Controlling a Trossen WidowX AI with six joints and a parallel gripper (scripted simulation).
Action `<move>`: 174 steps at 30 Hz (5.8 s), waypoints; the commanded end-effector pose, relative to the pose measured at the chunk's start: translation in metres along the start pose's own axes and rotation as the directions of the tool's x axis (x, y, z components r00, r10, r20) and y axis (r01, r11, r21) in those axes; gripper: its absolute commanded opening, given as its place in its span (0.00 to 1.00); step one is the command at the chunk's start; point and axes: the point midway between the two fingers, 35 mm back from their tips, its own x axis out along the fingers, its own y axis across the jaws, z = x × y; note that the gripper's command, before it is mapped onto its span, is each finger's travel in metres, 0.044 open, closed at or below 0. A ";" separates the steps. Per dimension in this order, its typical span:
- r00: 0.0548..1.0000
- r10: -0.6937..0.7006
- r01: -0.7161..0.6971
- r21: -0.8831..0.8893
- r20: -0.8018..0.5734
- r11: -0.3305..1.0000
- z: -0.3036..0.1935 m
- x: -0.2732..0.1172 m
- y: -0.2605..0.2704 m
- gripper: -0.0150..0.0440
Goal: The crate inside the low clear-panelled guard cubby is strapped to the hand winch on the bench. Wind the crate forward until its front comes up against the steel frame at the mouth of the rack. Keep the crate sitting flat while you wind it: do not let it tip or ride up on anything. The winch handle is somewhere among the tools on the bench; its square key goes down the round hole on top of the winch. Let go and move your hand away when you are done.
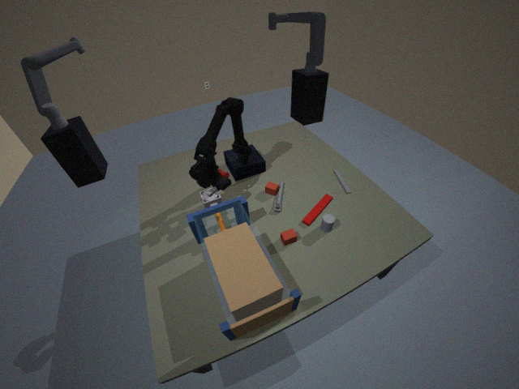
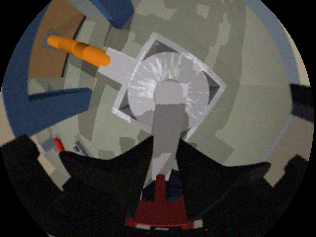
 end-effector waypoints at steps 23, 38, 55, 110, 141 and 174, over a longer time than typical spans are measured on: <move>1.000 0.004 -0.004 -0.005 -0.002 1.000 0.001 0.004 -0.001 0.25; 1.000 0.009 -0.009 0.060 -0.003 0.998 0.001 0.004 0.003 0.25; 1.000 0.002 -0.002 -0.030 -0.001 1.000 0.001 0.004 -0.002 0.25; 0.998 0.022 -0.019 -0.047 0.061 0.999 -0.008 -0.127 -0.005 0.87; 0.998 0.022 -0.019 -0.047 0.061 0.999 -0.008 -0.127 -0.005 0.25; 0.998 0.022 -0.023 0.014 0.061 1.000 -0.010 -0.126 -0.005 0.34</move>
